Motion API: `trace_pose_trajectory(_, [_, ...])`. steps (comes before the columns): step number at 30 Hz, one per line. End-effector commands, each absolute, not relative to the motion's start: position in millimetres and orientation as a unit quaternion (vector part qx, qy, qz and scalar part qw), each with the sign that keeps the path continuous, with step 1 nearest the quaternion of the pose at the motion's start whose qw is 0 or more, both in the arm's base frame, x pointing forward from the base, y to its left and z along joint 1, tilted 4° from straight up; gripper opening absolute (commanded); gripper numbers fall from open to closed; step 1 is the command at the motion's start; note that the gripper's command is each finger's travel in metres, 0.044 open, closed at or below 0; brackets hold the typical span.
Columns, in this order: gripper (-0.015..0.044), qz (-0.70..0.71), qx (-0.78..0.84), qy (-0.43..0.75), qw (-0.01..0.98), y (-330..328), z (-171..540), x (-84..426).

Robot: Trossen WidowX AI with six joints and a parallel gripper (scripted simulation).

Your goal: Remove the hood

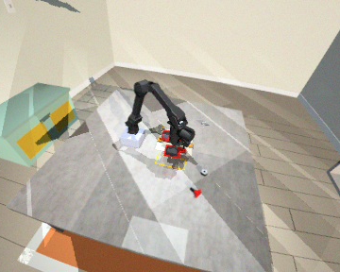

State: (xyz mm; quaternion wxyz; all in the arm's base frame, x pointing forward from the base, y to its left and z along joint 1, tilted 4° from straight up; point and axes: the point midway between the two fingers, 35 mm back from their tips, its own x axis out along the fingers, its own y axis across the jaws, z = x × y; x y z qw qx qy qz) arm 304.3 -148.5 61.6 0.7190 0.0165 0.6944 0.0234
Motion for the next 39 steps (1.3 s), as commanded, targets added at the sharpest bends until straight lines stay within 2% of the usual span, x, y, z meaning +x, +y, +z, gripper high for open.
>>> trace_pose_trajectory(1, [0.0000,0.026,0.015,0.699,0.715,-148,54,302])
trace_pose_trajectory(39, [0.0000,0.026,0.015,0.699,0.715,-146,17,303])
